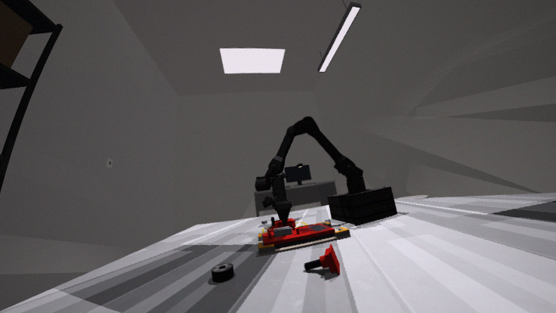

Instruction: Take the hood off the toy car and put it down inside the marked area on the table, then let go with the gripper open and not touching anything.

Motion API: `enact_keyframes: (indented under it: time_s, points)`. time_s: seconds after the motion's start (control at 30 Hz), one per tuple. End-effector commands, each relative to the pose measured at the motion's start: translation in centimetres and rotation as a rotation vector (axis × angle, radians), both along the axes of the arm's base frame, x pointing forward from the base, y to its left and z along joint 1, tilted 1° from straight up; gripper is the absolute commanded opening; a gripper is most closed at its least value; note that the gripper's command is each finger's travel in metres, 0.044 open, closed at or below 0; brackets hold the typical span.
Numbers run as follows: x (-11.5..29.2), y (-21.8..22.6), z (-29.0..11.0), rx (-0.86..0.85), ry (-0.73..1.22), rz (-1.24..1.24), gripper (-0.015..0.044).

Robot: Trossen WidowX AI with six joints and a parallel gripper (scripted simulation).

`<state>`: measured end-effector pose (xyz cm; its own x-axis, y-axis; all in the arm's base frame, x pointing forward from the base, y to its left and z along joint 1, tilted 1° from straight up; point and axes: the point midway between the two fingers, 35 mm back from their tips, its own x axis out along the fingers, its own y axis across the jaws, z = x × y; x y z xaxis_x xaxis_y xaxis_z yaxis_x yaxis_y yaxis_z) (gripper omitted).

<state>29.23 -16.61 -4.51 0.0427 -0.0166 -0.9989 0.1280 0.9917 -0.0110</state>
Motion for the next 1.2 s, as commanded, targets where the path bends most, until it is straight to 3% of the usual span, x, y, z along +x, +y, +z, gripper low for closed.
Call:
enact_keyframes:
  time_s: [0.0,0.03,0.6,0.83,1.17]
  points:
    - [-0.1,0.1,-0.3,0.006,0.004,0.004,0.0]
    - [-0.1,0.1,-0.3,0.006,0.004,0.004,0.0]
    - [0.0,0.0,0.2,0.001,0.001,0.0,0.044]
    - [-0.2,0.1,7.0,0.0,0.009,0.0,0.044]
    - [-0.2,0.1,7.2,0.0,0.01,0.0,0.044]
